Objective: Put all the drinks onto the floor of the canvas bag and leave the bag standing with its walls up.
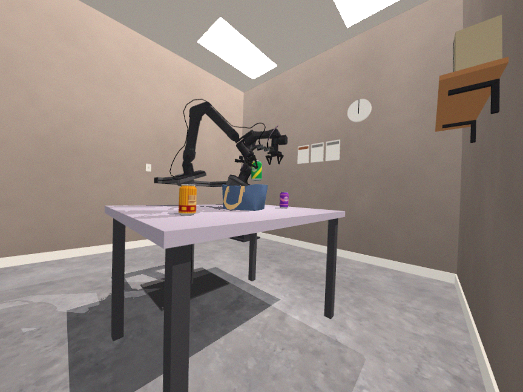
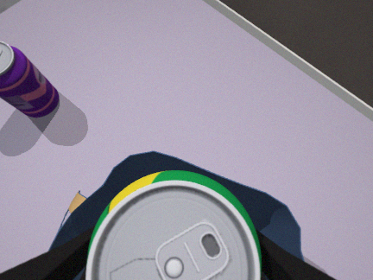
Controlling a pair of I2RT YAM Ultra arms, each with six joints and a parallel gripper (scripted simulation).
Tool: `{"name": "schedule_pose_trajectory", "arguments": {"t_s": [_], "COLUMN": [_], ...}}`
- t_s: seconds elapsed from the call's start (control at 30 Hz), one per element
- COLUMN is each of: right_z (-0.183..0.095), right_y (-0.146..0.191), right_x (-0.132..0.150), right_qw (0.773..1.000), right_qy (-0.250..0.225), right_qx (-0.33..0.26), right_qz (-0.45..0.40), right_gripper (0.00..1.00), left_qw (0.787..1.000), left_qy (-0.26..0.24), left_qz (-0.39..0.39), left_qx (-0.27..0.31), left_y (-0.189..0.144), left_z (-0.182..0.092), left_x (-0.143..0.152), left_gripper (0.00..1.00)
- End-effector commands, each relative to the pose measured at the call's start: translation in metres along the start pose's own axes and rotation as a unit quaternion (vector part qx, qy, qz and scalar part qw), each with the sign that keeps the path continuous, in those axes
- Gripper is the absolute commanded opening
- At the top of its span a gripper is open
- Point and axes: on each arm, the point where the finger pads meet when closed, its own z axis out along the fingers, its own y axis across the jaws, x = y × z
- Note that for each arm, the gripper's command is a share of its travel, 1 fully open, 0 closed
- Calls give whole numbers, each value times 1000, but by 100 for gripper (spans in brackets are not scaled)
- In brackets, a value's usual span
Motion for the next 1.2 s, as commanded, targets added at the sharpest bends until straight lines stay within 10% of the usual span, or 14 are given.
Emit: {"name": "schedule_pose_trajectory", "arguments": {"t_s": [0.0,1.17], "right_z": [-27,-27], "right_y": [-7,-6], "right_x": [-68,-60], "right_qw": [995,994], "right_qy": [-95,-97], "right_qx": [6,5], "right_qz": [30,41], "right_gripper": [70,70], "left_qw": [1000,1000], "left_qy": [-6,-6], "left_qz": [-2,-2], "left_qx": [-8,-8], "left_y": [-2,-2], "left_z": [-3,-3], "left_x": [-3,-3], "left_gripper": [100,100]}}
